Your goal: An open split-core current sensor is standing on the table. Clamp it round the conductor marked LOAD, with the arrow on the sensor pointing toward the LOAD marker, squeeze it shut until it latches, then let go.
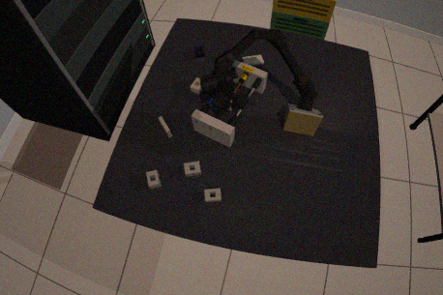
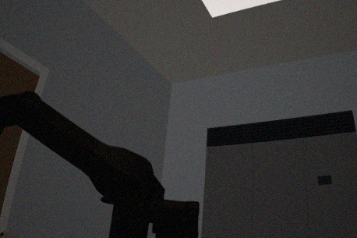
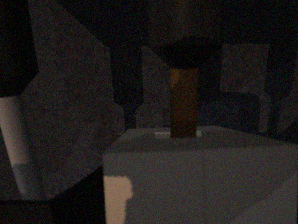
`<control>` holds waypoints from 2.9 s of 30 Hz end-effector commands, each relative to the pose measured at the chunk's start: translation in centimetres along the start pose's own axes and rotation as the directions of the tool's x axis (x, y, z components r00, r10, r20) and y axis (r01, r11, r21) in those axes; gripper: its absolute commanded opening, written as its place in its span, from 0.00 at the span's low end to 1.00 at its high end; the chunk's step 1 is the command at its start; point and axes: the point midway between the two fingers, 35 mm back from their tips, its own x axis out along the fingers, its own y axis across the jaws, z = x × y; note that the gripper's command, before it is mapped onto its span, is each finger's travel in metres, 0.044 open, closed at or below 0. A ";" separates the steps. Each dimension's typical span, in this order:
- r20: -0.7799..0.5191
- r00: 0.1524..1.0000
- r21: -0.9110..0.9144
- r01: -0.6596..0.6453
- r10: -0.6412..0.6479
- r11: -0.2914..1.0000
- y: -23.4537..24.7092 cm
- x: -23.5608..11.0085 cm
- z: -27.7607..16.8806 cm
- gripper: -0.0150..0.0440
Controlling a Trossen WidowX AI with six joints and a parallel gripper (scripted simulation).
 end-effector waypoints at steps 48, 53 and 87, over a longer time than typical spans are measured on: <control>0.000 1.000 0.000 0.000 0.000 1.000 0.0 0.0 0.0 0.25; 0.000 1.000 0.000 0.000 0.000 1.000 0.0 0.0 0.0 0.25; 0.000 1.000 -0.001 0.000 0.000 1.000 0.0 -0.1 0.0 0.49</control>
